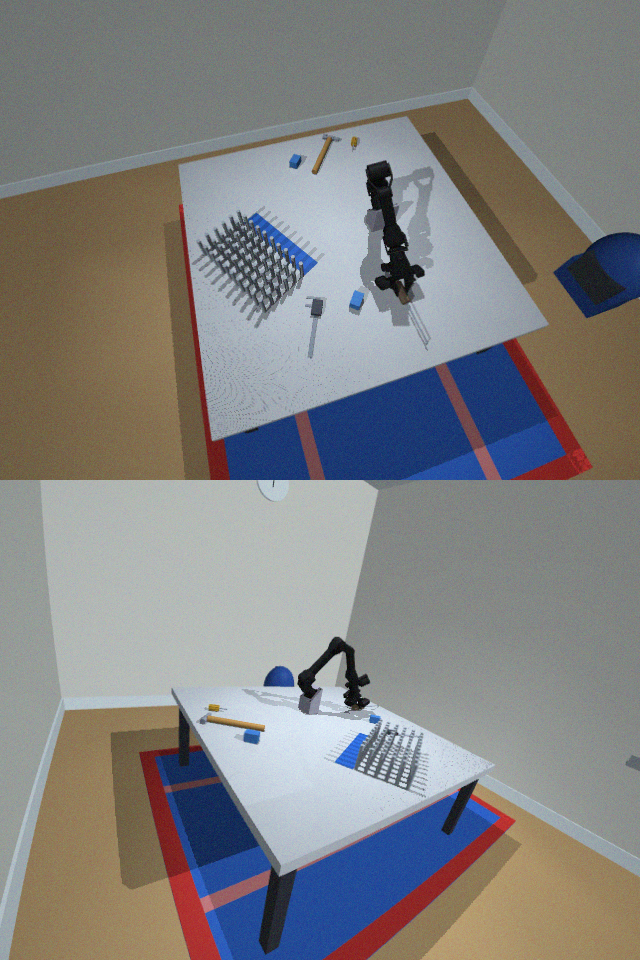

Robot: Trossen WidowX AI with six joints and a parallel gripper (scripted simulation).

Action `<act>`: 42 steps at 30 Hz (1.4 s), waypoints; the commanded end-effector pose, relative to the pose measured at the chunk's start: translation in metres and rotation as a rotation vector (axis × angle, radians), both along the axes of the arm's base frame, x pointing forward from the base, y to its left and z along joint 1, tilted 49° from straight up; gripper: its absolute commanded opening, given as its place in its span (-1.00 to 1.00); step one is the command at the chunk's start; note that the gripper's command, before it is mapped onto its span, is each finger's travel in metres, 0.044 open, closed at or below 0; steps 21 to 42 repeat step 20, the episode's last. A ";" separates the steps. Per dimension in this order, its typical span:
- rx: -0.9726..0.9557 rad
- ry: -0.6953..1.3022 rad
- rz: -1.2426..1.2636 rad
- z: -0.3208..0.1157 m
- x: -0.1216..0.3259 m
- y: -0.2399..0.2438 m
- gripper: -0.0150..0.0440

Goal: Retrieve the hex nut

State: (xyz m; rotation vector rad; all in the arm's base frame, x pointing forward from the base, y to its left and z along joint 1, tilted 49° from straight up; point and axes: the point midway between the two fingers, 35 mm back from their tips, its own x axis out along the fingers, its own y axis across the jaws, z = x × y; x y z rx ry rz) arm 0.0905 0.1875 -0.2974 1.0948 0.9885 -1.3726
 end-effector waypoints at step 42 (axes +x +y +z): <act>0.000 0.000 0.000 -0.002 -0.001 -0.003 1.00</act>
